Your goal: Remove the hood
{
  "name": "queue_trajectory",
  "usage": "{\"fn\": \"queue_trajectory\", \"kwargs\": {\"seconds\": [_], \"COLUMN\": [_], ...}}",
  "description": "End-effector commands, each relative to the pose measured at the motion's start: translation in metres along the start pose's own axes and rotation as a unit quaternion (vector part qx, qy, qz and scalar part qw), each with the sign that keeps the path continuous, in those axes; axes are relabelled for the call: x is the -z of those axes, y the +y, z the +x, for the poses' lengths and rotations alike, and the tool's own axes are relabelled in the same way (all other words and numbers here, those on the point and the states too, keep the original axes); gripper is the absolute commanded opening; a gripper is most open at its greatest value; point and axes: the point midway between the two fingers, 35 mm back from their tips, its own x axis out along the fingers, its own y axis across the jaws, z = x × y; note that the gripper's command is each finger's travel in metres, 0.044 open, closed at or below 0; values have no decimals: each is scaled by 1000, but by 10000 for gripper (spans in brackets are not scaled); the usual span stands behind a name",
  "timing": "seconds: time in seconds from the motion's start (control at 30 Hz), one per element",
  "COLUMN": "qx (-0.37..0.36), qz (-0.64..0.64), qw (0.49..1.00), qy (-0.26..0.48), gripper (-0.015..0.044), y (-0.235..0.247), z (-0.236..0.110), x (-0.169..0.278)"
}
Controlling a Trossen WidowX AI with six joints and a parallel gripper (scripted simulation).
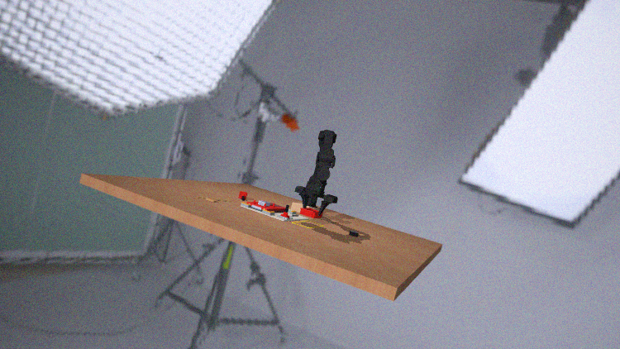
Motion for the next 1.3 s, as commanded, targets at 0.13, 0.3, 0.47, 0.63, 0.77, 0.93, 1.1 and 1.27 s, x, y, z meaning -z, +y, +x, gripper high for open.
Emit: {"fn": "queue_trajectory", "kwargs": {"seconds": [0.13, 0.3, 0.47, 0.63, 0.77, 0.93, 1.1, 1.27], "qx": [-1, -1, -1, -1, -1, -1, -1, -1], "qz": [0, 0, 0, 0, 0, 0, 0, 0], "qw": [1000, 1000, 1000, 1000, 1000, 1000, 1000, 1000], "qy": [2, 2, 2, 2, 2, 2, 2, 2], "gripper": [0, 0, 0, 0, 0, 0, 0, 0], "y": [0, 0, 0, -1, -1, -1, -1, -1], "z": [7, 11, 14, 18, 20, 22, 24, 27], "x": [1, 2, 2, 3, 3, 3, 3, 3]}}
